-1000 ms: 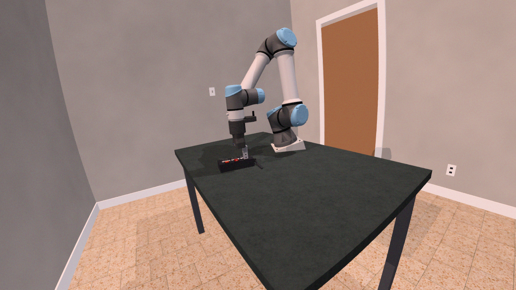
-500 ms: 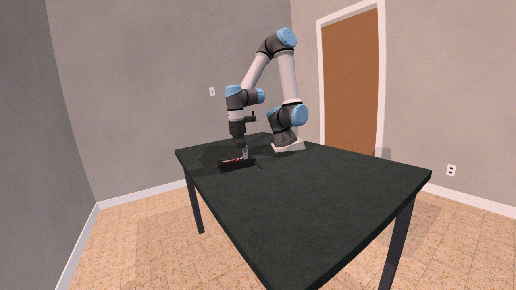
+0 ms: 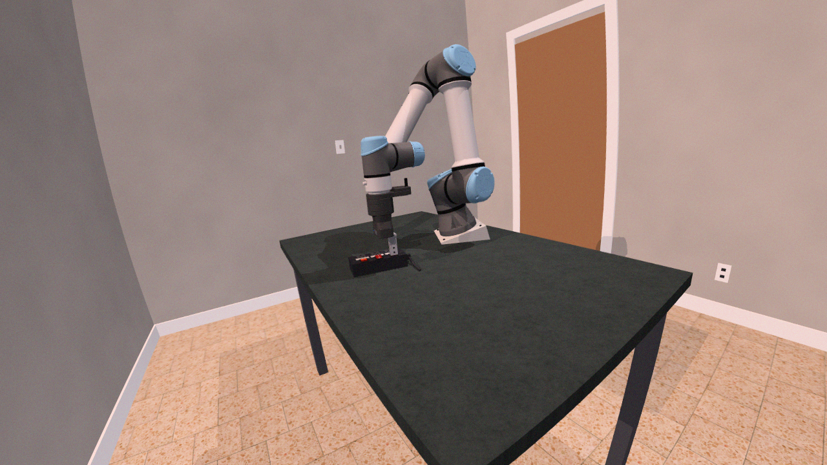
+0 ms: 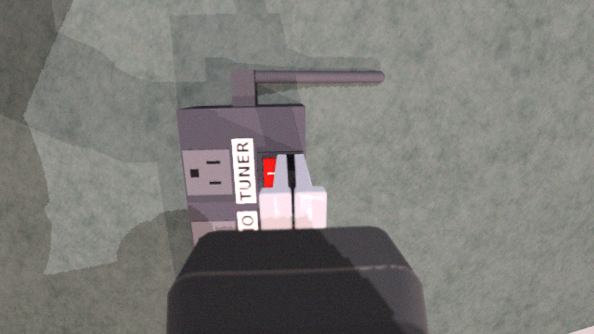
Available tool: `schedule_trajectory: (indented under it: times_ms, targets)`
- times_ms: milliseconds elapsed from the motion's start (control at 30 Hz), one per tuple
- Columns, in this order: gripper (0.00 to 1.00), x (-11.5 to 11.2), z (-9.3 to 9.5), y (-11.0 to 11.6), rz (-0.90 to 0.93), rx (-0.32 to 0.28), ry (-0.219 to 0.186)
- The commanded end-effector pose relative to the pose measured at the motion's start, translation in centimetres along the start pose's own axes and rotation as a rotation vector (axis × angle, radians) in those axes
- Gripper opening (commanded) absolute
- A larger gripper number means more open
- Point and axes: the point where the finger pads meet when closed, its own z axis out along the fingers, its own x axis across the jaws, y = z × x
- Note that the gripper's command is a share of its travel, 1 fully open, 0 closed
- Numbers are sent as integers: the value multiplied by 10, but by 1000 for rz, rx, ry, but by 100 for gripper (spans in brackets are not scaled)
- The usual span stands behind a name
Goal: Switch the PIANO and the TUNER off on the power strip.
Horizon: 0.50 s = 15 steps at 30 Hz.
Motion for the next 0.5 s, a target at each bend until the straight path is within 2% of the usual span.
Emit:
schedule_trajectory:
  times_ms: [0,233,467]
  targets:
    - [0,0,1,0,1,1,-1]
    - [0,0,-3,0,1,1,-1]
    - [0,0,-21,0,1,1,-1]
